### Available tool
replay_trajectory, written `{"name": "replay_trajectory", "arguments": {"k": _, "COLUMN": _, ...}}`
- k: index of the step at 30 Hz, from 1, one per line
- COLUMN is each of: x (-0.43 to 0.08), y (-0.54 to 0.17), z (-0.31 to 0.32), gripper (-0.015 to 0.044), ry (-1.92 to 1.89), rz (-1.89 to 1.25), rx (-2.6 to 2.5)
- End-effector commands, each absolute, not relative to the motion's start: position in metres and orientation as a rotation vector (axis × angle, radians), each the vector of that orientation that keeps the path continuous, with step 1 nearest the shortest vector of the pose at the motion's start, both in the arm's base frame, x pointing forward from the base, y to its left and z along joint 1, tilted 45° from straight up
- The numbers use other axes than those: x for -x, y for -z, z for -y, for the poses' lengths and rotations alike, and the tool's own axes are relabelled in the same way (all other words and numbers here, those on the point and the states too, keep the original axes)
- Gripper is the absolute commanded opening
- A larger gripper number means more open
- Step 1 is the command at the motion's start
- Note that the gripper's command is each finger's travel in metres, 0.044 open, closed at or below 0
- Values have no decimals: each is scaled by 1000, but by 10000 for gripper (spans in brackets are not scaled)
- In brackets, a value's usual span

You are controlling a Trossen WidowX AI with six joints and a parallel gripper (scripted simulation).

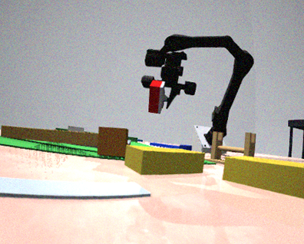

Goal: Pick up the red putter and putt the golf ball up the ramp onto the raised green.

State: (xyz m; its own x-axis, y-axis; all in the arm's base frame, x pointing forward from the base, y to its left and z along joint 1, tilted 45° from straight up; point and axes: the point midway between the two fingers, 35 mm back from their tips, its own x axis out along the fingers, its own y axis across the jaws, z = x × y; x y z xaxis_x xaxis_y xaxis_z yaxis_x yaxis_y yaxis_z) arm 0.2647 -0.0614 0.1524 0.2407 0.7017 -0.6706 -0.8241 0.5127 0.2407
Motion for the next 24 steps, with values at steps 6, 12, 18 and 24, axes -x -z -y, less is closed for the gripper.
{"name": "replay_trajectory", "arguments": {"k": 6, "x": -265, "y": -117, "z": 109, "gripper": 0, "ry": -912, "rz": -988, "rx": -30}}
{"name": "replay_trajectory", "arguments": {"k": 12, "x": -257, "y": -89, "z": 139, "gripper": 0, "ry": -818, "rz": -1102, "rx": -158}}
{"name": "replay_trajectory", "arguments": {"k": 18, "x": -246, "y": -63, "z": 167, "gripper": 0, "ry": -718, "rz": -1198, "rx": -296}}
{"name": "replay_trajectory", "arguments": {"k": 24, "x": -232, "y": -38, "z": 194, "gripper": 0, "ry": -617, "rz": -1281, "rx": -440}}
